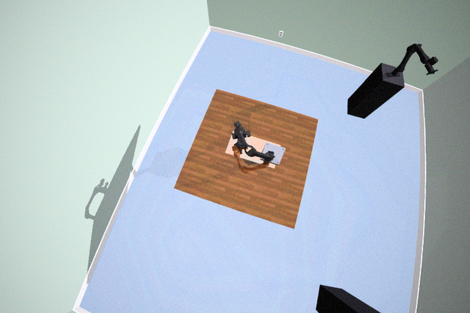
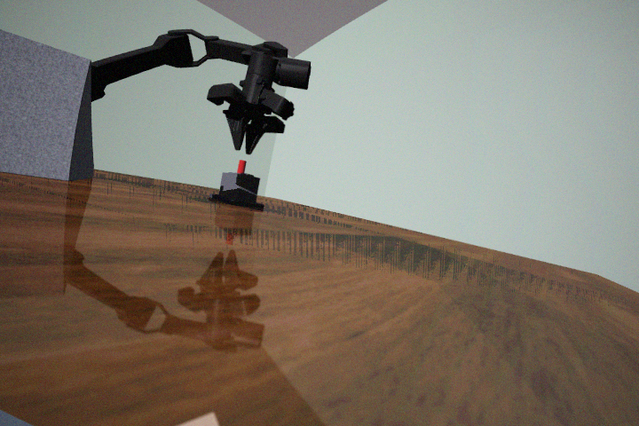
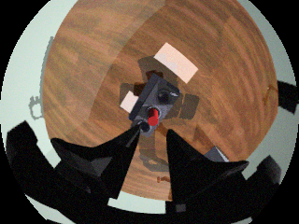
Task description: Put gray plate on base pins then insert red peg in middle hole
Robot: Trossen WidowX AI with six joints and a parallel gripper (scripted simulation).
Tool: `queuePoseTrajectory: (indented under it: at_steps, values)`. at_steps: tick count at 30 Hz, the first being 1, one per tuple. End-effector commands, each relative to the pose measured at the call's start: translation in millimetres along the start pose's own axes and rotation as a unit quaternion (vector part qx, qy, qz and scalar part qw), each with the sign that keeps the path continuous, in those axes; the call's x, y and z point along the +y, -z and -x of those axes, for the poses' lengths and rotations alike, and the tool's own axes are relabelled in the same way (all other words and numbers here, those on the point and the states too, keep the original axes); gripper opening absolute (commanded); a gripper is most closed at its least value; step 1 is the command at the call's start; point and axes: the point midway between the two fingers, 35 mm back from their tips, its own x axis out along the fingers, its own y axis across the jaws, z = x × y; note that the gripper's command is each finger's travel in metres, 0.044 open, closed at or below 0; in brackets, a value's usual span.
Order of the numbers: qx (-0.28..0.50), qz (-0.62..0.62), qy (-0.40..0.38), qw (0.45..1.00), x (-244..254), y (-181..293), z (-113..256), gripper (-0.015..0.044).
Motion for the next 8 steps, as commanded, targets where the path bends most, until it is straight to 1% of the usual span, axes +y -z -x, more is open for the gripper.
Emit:
queuePoseTrajectory:
  at_steps: [1, 8]
  values:
    - [-0.002, 0.003, 0.001, 1.000, 0.1, 0.1, 3.7, 0.0150]
    - [-0.002, 0.003, 0.002, 1.000, -0.8, 1.0, 8.4, 0.0150]
